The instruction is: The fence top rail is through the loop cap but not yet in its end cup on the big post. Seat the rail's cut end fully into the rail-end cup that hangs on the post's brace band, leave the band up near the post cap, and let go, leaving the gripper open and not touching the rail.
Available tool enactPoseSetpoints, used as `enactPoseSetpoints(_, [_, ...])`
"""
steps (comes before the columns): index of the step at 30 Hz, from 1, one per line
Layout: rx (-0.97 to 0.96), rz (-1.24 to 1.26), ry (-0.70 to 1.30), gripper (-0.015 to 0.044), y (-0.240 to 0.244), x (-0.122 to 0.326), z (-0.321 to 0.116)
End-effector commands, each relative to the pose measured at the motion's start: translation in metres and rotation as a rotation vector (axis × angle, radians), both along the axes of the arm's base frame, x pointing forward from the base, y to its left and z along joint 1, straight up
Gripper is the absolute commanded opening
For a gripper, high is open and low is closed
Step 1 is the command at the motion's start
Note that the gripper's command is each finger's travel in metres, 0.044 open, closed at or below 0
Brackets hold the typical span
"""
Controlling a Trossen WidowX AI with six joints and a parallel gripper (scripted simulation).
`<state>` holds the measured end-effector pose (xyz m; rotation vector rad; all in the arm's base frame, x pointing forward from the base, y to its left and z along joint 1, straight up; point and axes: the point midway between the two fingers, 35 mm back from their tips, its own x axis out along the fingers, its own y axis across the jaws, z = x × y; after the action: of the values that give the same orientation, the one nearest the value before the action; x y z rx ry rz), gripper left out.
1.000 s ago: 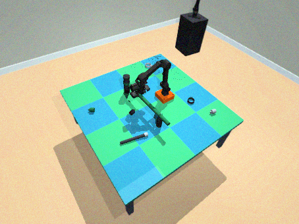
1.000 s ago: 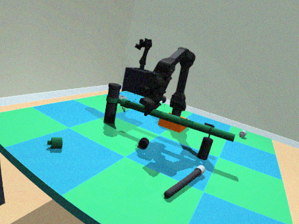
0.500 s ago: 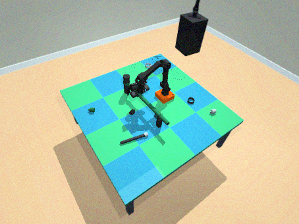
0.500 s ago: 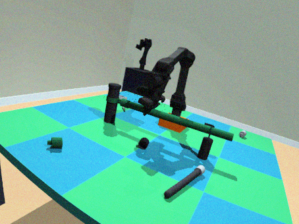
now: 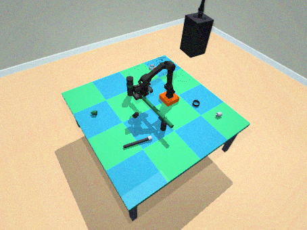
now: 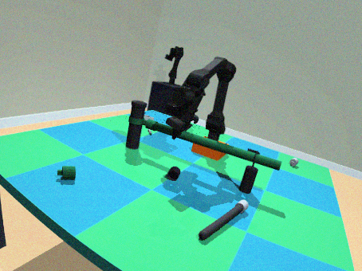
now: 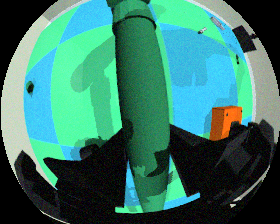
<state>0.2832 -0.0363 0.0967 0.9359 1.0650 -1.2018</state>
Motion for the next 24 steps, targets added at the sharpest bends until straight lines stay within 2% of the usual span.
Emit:
enactPoseSetpoints(1, [-0.014, 0.0, -0.01, 0.0, -0.0056, 0.0029, 0.0029])
enactPoseSetpoints(19, [0.0, 0.0, 0.0, 0.0, -0.004, 0.0006, 0.0003])
enactPoseSetpoints(24, [0.0, 0.0, 0.0, 0.0131, -0.004, 0.0006, 0.0003])
